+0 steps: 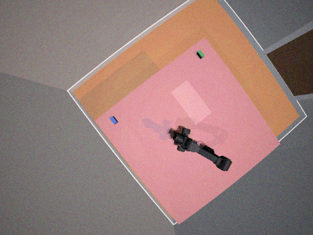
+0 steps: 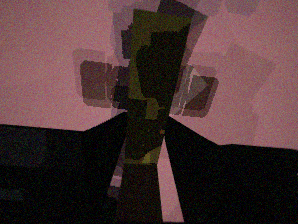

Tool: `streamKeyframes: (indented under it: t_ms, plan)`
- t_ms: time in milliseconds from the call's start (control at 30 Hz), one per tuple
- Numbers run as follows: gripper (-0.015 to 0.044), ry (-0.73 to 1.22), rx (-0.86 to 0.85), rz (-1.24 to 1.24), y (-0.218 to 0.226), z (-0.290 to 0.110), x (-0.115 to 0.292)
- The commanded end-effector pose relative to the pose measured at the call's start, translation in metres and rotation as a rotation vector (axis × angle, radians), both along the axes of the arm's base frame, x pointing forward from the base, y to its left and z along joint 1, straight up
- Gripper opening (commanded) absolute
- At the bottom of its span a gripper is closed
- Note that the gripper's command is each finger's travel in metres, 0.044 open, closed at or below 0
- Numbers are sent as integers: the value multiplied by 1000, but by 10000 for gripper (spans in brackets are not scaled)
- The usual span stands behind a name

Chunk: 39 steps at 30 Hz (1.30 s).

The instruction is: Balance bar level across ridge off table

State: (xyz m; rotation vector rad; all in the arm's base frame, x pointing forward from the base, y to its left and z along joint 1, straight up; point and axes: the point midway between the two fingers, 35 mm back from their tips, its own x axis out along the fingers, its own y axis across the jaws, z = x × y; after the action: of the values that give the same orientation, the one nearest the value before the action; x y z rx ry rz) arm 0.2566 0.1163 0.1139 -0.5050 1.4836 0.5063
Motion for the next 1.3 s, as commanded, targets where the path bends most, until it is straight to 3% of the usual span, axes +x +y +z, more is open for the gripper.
streamKeyframes:
  t_ms: [0, 1267]
  plan:
    - [0, -1, 3, -3, 0, -1, 0]
    - [0, -1, 3, -3, 0, -4, 0]
